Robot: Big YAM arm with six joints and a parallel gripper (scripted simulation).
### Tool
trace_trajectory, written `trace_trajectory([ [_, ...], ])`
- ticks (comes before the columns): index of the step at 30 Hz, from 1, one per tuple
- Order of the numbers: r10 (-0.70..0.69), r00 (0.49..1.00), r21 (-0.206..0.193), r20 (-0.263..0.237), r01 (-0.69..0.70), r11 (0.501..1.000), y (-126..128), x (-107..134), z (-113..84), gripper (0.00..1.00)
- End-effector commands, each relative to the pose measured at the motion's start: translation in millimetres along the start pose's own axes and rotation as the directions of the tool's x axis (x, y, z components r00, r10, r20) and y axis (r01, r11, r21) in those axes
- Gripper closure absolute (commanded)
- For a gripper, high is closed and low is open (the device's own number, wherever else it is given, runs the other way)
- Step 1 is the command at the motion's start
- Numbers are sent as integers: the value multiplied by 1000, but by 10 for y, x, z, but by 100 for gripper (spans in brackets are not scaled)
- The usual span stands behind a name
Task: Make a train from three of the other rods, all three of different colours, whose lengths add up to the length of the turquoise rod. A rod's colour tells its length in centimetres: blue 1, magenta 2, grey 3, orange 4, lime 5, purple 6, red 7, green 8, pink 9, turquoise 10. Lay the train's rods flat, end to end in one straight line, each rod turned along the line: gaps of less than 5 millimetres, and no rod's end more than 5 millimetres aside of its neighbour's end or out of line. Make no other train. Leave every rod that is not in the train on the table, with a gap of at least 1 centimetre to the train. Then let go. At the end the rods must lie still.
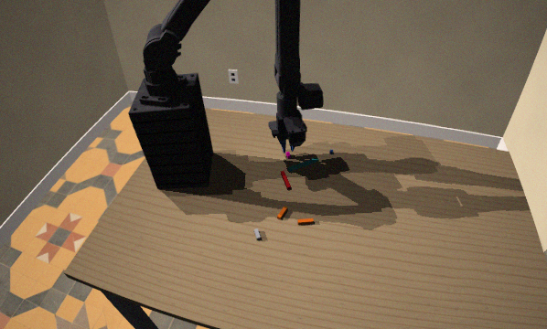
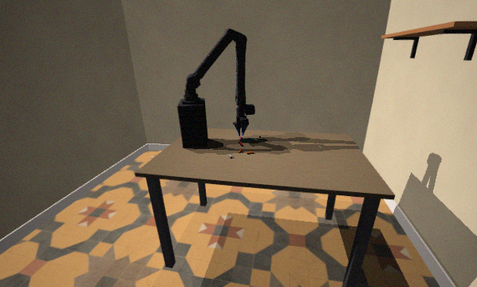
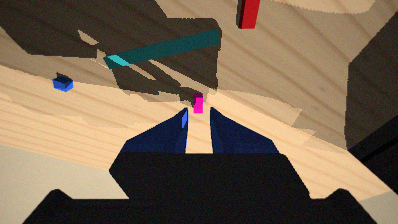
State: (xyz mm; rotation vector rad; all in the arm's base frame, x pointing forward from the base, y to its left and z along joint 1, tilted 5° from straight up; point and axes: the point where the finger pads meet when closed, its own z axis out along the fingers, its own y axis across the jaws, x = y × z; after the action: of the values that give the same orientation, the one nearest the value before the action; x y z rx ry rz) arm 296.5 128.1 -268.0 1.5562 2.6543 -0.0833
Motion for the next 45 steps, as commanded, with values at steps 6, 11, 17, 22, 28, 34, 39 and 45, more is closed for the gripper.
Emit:
trace_trajectory([
  [6,-2,1000,1,2,2,1000,-43,32,55,77],
  [11,-2,1000,-1,2,2,1000,-32,29,61,77],
  [17,-1,1000,-7,3,1,1000,10,14,101,77],
  [22,0,1000,-7,3,0,1000,5,1,143,77],
  [28,1,1000,-6,3,-1,1000,2,-15,194,77],
  [34,0,1000,-3,3,0,1000,-15,-9,226,77],
  [39,0,1000,-4,3,0,1000,-11,-11,229,77],
  [45,0,1000,-4,3,0,1000,-11,-11,229,77],
])
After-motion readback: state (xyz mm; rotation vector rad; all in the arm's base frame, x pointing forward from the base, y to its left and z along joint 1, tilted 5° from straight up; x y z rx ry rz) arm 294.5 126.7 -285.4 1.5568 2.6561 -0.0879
